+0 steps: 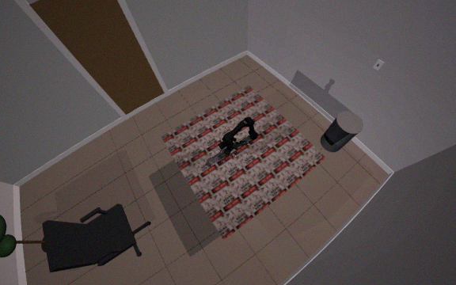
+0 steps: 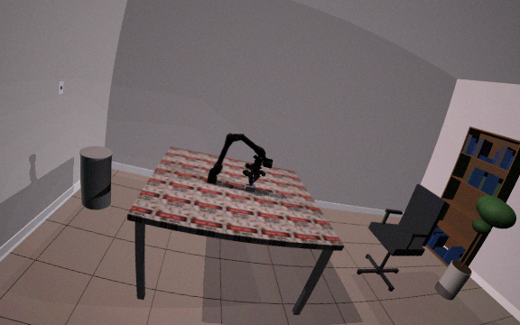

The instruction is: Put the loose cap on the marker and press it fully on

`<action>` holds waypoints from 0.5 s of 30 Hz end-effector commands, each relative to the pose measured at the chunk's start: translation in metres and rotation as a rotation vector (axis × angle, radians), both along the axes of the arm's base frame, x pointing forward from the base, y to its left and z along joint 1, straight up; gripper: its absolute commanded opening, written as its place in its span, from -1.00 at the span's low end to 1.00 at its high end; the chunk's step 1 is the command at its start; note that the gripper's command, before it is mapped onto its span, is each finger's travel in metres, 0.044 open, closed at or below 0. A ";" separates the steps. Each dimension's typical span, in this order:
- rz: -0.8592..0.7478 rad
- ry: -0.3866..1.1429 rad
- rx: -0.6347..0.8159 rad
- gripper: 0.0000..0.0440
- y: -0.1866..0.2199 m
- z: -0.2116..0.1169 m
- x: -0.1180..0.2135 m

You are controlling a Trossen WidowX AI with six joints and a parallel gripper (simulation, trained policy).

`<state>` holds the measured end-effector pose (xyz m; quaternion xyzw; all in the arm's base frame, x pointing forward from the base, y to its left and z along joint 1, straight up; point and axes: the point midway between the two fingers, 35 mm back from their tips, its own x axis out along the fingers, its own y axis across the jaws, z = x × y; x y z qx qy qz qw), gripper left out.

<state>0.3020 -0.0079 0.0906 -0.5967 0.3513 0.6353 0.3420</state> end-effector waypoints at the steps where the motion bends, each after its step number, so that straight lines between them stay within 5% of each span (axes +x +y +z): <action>1: 0.008 0.029 -0.041 -0.47 -0.013 -0.013 -0.004; 15: 0.046 0.019 -0.041 -0.34 -0.014 -0.012 -0.004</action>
